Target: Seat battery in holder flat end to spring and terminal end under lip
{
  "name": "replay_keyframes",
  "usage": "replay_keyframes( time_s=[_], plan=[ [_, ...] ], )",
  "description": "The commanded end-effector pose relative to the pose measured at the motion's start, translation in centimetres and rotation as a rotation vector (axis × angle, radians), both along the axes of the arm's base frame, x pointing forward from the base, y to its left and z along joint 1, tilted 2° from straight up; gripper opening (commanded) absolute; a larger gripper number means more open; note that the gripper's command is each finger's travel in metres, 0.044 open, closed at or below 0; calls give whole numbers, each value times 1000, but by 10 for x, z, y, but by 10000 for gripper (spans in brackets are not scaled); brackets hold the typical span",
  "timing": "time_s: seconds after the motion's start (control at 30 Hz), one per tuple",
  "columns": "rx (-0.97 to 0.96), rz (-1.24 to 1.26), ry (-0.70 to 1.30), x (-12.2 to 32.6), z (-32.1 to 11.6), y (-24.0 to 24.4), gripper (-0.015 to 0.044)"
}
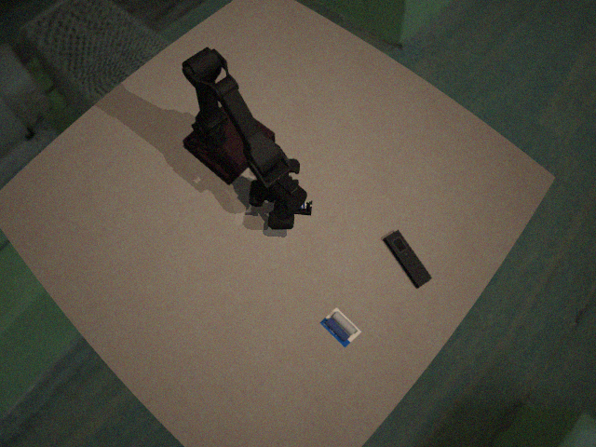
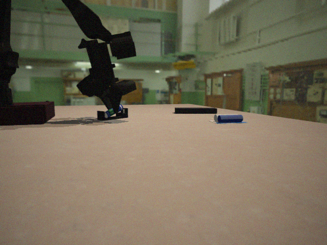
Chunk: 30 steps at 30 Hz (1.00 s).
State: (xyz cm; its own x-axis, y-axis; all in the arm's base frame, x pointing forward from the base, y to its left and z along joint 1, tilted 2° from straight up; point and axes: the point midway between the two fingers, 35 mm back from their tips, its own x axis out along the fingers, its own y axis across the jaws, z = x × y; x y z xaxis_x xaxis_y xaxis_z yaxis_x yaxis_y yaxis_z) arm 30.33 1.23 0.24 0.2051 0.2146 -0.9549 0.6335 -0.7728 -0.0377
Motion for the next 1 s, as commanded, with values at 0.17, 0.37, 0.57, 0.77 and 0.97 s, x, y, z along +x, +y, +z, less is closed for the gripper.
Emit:
replay_keyframes(
  time_s=[0.17,0.37,0.57,0.77,0.97],
  plan=[
    [-47,-11,71,-3,-6,-2,59],
    [-73,-10,106,-2,-6,-1,59],
    [-99,-6,140,-1,-7,0,59],
    [-125,-4,173,0,-7,0,59],
    [-152,-1,207,1,-7,1,59]
  ],
)
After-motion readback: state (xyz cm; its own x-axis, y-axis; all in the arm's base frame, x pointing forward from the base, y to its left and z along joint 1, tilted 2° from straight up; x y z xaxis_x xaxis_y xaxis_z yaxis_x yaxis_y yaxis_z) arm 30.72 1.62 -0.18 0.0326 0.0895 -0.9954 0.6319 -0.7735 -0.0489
